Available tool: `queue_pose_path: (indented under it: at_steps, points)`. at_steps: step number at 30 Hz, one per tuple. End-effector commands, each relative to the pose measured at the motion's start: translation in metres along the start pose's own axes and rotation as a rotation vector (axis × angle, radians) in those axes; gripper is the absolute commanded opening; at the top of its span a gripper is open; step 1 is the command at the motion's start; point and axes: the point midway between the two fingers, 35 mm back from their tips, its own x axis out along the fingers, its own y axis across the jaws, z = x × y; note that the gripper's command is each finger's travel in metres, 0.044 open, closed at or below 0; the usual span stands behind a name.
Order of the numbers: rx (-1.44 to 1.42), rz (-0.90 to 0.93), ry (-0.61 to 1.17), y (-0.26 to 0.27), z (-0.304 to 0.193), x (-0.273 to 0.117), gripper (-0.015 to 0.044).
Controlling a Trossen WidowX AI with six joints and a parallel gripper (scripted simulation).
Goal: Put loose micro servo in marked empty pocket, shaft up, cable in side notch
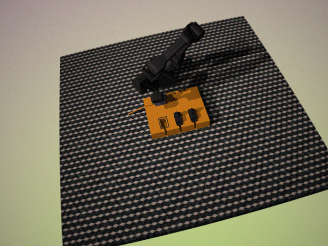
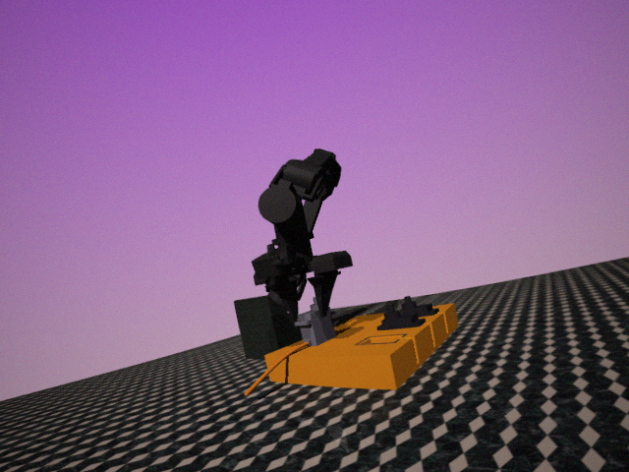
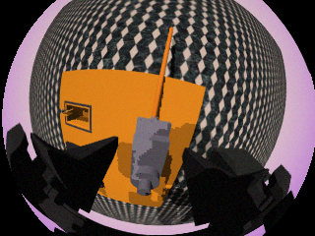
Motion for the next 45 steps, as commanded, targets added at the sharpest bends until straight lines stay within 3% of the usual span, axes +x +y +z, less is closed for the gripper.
queue_pose_path:
  at_steps: [1,4,11,15,20,45]
  points:
    - [0.003,0.006,0.001,0.001,0.000,0.000,0.0230]
    - [0.003,0.006,0.001,0.001,0.000,0.000,0.0151]
    - [0.003,0.006,0.001,0.001,0.000,0.000,0.0105]
    - [0.003,0.006,0.000,0.001,0.000,-0.009,0.0000]
    - [0.003,0.005,0.000,-0.003,-0.004,-0.029,0.0000]
    - [-0.032,0.007,0.001,0.034,-0.006,-0.030,0.0000]
